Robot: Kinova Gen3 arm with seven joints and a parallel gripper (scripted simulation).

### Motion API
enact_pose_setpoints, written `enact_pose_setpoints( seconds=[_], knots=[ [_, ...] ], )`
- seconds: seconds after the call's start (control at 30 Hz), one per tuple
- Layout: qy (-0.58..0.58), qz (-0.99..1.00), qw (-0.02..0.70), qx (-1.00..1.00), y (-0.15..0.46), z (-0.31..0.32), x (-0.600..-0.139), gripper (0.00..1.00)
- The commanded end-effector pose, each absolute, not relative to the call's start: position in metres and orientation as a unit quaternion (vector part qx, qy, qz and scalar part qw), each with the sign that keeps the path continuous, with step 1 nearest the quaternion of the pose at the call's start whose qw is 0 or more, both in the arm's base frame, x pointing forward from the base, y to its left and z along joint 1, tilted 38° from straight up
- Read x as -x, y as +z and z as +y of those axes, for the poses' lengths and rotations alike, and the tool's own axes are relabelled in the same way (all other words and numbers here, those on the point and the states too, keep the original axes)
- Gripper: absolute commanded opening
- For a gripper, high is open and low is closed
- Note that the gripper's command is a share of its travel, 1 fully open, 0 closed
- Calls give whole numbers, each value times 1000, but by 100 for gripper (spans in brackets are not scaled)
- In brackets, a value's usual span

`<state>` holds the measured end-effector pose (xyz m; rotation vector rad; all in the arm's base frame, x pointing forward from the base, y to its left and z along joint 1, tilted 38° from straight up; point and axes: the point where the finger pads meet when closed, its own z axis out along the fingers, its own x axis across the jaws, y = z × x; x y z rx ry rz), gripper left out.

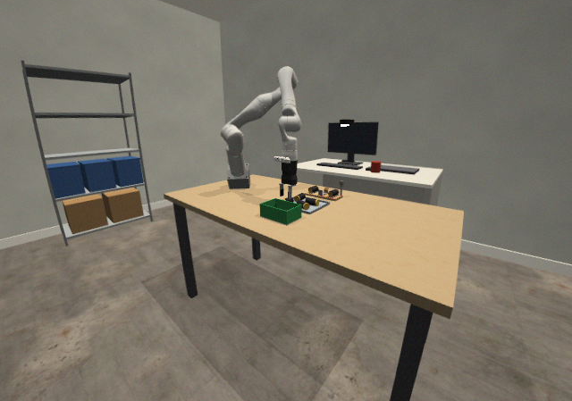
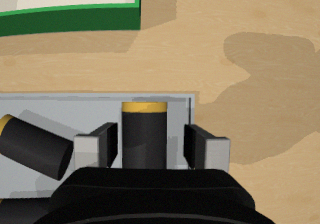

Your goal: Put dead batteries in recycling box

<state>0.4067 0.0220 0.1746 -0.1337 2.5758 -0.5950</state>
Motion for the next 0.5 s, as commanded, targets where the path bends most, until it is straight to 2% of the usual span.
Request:
enact_pose_setpoints(
  seconds=[0.0, 0.47],
  knots=[
    [-215, 942, 250, 60, 186, 36, -402, 90],
    [-215, 942, 250, 59, 199, 43, -394, 90]
  ],
)
